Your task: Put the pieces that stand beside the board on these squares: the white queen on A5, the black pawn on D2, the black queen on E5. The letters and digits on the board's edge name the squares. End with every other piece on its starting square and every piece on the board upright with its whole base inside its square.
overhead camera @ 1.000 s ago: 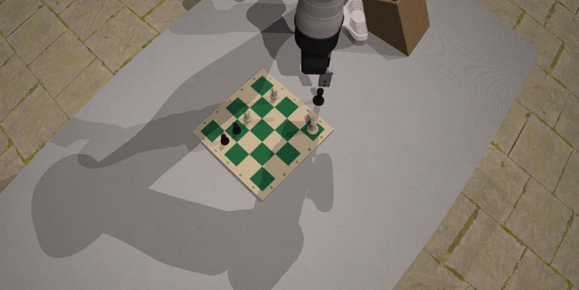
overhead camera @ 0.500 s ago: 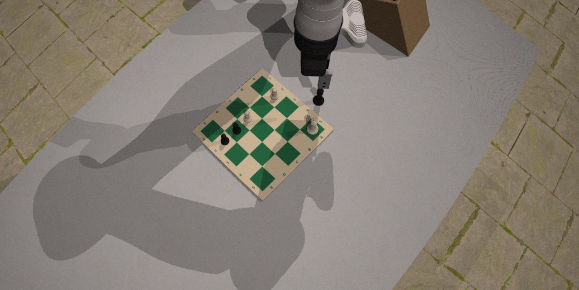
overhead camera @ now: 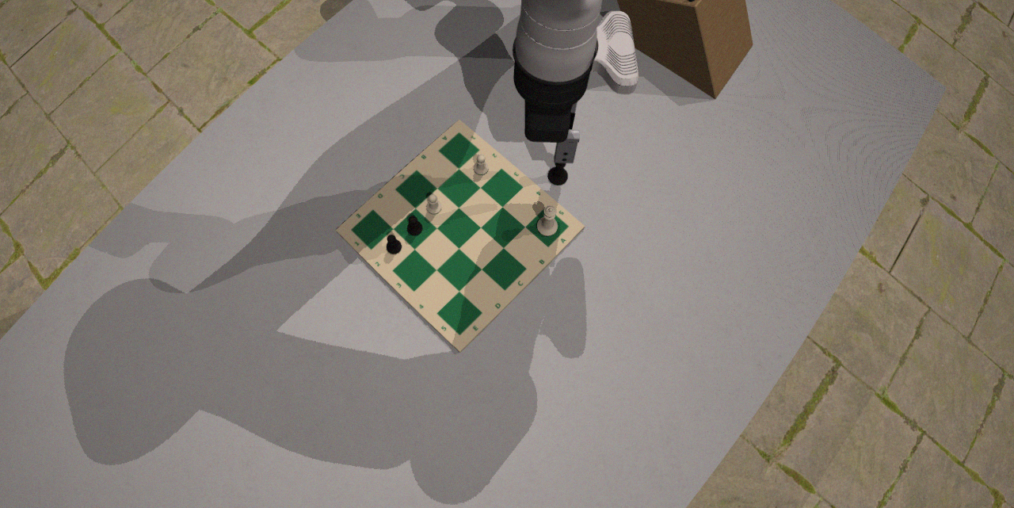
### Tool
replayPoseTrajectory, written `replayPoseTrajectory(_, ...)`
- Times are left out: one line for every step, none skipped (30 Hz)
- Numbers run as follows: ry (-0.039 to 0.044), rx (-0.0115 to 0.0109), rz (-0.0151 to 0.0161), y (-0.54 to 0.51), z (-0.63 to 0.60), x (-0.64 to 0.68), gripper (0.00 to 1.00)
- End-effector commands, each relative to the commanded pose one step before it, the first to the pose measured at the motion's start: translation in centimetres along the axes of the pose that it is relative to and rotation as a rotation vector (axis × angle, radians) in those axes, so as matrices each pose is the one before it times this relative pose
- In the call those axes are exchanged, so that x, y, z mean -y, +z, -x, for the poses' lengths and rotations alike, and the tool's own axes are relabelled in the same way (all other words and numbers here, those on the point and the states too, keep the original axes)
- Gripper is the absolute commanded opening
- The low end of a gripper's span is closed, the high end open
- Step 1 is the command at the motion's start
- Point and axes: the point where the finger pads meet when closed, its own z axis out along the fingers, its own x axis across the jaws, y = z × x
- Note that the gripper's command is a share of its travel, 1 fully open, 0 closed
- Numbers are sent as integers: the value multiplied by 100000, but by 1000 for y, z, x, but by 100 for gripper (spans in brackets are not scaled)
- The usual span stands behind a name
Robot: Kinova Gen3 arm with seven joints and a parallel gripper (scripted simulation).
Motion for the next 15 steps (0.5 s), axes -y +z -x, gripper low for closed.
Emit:
replayPoseTrajectory(-309, 518, -270, 509, 144, 170, 79)
replayPoseTrajectory(1, 0, 1, 158, -3, -2, 79)
replayPoseTrajectory(0, 0, 0, 157, -2, -1, 79)
replayPoseTrajectory(-1, 0, -1, 155, -1, -1, 79)
replayPoseTrajectory(1, 0, 1, 151, -2, -2, 79)
replayPoseTrajectory(0, 0, 0, 148, -2, -1, 79)
replayPoseTrajectory(0, 0, 0, 0, 0, 0, 79)
replayPoseTrajectory(0, 0, 0, 0, 0, 0, 79)
replayPoseTrajectory(-1, 0, -1, 143, -1, -1, 79)
replayPoseTrajectory(0, 0, 0, 138, -2, -1, 79)
replayPoseTrajectory(1, 0, 0, 133, -2, -1, 79)
replayPoseTrajectory(0, 0, 0, 127, -1, -1, 79)
replayPoseTrajectory(-1, 0, -1, 121, -1, 0, 79)
replayPoseTrajectory(1, 0, 1, 114, -2, -2, 79)
replayPoseTrajectory(0, 0, 0, 107, -2, -1, 79)
